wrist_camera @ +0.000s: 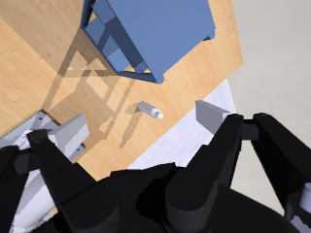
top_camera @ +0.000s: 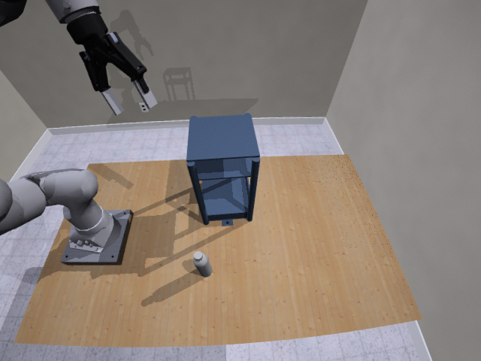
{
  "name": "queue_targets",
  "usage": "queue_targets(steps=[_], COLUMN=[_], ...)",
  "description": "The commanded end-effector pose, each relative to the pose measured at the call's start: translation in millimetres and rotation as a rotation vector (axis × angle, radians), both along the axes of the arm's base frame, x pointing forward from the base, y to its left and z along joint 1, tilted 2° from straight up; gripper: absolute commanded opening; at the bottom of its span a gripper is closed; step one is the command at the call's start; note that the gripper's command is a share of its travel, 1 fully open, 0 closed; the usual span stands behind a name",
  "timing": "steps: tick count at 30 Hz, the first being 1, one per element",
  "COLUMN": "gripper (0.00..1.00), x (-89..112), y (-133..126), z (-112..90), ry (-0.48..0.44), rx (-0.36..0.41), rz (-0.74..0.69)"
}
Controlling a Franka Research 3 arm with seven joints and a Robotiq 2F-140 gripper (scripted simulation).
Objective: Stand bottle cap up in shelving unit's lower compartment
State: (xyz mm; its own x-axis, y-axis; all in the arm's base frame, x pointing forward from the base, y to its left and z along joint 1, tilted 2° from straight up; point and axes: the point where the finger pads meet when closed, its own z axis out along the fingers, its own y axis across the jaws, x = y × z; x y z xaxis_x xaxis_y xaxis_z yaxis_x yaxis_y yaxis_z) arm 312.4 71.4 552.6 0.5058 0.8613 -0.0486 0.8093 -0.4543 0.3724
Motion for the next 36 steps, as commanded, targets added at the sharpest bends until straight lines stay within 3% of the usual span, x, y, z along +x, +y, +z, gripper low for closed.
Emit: queue_targets(steps=[1, 27, 28, 36], gripper=[1.0, 1.0, 1.0, 1.0], x=[20.0, 20.0, 38.4, 38.4], y=[-33.4, -33.4, -66.2, -66.2], z=[4.4, 4.4, 4.1, 4.1], ry=[0.045, 0.045, 0.085, 0.085], rx=[0.012, 0.012, 0.03, 0.03], rz=[0.072, 0.072, 0.136, 0.136])
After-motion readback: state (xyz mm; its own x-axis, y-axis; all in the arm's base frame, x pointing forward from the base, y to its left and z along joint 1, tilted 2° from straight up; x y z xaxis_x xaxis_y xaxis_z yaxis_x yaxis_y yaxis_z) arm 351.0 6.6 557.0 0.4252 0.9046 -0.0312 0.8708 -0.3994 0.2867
